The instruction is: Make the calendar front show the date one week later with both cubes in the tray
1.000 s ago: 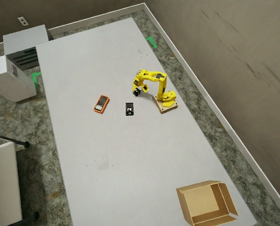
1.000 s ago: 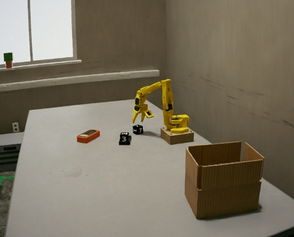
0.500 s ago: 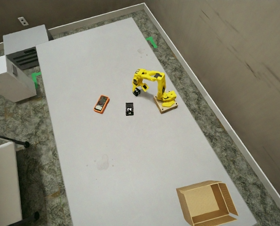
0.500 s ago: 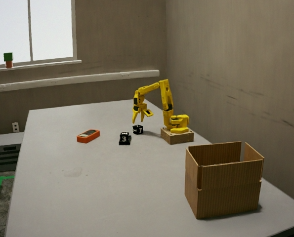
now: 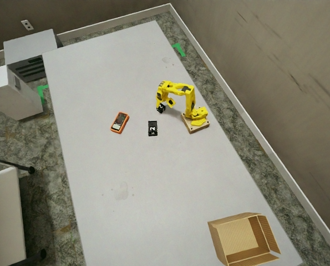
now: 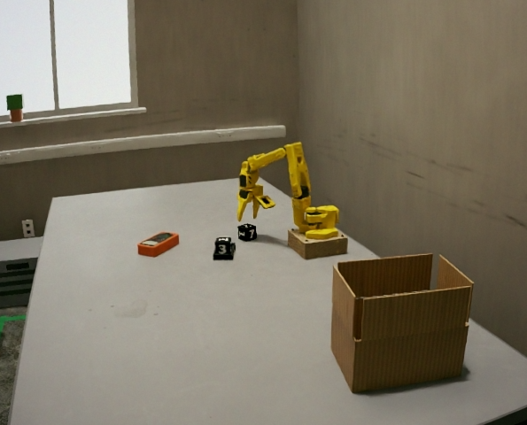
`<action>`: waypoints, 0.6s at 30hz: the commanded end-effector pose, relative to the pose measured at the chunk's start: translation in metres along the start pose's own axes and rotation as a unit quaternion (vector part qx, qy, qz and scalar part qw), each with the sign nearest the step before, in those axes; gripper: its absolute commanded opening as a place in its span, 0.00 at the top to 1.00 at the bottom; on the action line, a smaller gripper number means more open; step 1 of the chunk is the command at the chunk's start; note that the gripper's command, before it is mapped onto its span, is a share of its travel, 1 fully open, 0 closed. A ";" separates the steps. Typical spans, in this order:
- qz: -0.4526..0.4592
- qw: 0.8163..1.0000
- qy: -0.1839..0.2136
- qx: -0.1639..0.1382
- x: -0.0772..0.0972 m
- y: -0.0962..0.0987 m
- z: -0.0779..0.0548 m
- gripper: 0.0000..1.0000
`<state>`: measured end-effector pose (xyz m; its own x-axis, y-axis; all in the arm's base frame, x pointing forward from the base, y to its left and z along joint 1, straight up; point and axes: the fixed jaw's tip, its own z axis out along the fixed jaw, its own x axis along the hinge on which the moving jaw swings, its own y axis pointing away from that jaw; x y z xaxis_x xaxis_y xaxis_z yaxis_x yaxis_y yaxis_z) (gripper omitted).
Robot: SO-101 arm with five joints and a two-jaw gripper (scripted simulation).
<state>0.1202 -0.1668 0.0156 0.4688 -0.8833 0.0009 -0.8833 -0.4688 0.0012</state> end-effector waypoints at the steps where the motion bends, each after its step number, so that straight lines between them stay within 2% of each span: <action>1: 0.001 1.000 -0.005 0.000 0.000 0.002 0.001 0.65; 11: 0.001 1.000 -0.005 0.000 0.000 0.002 0.002 0.65; 18: 0.001 1.000 -0.005 0.000 0.000 0.002 0.008 0.65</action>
<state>0.1205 -0.1672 0.0121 0.4688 -0.8833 -0.0024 -0.8833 -0.4688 0.0018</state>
